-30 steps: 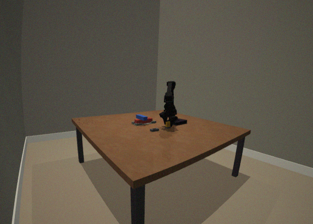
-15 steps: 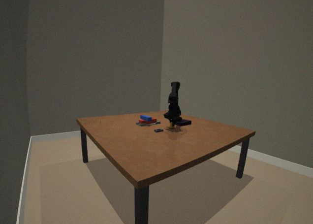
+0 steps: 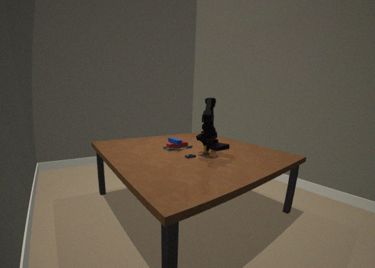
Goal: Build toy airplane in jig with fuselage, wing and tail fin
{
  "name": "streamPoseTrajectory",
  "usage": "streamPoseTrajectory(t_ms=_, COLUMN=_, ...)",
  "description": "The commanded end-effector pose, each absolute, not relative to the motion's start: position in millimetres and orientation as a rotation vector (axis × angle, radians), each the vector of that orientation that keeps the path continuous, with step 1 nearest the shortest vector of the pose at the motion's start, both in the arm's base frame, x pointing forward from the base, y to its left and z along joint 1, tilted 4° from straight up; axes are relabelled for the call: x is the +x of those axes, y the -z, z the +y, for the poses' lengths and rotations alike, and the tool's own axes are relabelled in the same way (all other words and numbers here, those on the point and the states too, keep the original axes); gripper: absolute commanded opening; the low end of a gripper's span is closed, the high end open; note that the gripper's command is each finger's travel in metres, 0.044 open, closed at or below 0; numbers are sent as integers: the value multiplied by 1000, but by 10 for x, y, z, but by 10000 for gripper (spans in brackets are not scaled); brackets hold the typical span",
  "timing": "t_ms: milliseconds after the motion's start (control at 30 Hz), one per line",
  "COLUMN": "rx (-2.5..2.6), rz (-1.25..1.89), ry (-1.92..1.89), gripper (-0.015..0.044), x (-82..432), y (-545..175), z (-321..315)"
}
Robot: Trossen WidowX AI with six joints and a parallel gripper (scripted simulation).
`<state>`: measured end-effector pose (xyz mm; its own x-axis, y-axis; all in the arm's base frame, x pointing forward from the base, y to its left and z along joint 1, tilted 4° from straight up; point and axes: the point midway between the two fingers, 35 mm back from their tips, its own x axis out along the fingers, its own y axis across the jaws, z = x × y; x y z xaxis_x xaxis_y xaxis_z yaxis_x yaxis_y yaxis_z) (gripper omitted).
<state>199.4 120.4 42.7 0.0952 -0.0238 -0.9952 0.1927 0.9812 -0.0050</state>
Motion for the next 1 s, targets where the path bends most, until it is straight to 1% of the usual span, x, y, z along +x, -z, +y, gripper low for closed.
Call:
streamPoseTrajectory(t_ms=0, rx=150, rz=1446, ry=141, gripper=0, x=2049, y=-503, z=1249)
streamPoseTrajectory(t_ms=967, rx=127, rz=1487, ry=175, gripper=0, x=1943, y=-1355, z=1255)
